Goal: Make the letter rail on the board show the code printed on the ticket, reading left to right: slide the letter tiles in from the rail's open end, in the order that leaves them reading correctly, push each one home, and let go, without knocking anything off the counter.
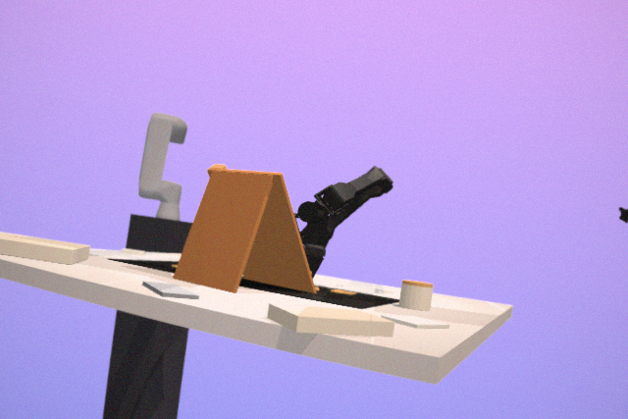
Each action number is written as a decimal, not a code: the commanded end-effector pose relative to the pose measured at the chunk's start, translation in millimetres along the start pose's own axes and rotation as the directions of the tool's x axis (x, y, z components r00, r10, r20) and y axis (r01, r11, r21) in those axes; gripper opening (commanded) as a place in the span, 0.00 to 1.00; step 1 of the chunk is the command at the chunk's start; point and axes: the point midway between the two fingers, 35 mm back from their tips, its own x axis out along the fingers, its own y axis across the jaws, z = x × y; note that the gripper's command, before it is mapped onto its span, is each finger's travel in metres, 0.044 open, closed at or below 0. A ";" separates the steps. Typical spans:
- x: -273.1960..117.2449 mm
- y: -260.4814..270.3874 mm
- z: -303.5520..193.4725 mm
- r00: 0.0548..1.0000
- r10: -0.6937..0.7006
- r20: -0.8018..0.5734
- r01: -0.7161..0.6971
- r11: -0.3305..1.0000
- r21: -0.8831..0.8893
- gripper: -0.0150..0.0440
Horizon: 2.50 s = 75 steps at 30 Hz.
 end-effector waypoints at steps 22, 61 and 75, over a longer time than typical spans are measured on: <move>20.7 -0.6 0.4 1.000 -0.001 0.002 0.001 1.000 0.009 0.83; 17.8 -1.3 -0.2 1.000 -0.001 0.002 0.001 1.000 0.009 0.34; 9.9 -3.4 0.4 1.000 -0.002 0.003 0.002 1.000 0.009 0.25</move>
